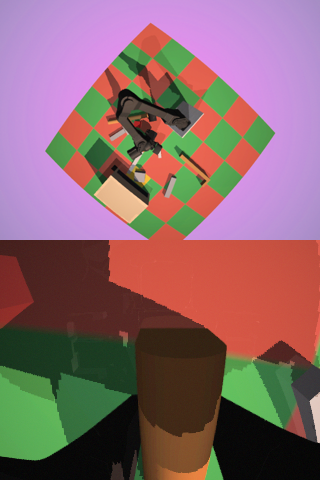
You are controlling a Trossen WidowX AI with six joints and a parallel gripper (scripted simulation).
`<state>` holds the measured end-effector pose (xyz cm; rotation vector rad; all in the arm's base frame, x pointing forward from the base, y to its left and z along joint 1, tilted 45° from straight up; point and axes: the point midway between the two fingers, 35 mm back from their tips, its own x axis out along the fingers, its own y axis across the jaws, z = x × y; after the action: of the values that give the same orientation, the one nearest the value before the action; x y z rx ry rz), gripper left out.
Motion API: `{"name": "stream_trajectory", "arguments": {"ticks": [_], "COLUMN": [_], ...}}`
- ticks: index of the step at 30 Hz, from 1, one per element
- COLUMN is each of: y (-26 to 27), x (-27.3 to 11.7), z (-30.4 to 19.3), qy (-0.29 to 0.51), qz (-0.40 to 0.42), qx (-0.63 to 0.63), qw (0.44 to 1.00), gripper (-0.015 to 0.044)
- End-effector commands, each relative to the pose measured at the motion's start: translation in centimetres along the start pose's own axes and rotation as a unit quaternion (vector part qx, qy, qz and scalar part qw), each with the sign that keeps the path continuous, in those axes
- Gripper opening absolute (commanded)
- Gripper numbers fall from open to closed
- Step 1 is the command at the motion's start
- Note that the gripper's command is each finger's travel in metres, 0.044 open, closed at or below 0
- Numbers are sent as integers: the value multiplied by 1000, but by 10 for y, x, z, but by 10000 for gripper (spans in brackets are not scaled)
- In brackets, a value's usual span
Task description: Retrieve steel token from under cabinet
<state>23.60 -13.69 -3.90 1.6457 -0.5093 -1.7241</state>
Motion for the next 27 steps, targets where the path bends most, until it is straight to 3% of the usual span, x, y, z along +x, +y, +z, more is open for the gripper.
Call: {"name": "stream_trajectory", "arguments": {"ticks": [1,27], "y": [6,40], "x": [-2,-4], "z": [-1,5], "qy": [2,0], "qz": [0,1], "qx": [-9,-37], "qw": [1000,999], "gripper": [0,0]}}
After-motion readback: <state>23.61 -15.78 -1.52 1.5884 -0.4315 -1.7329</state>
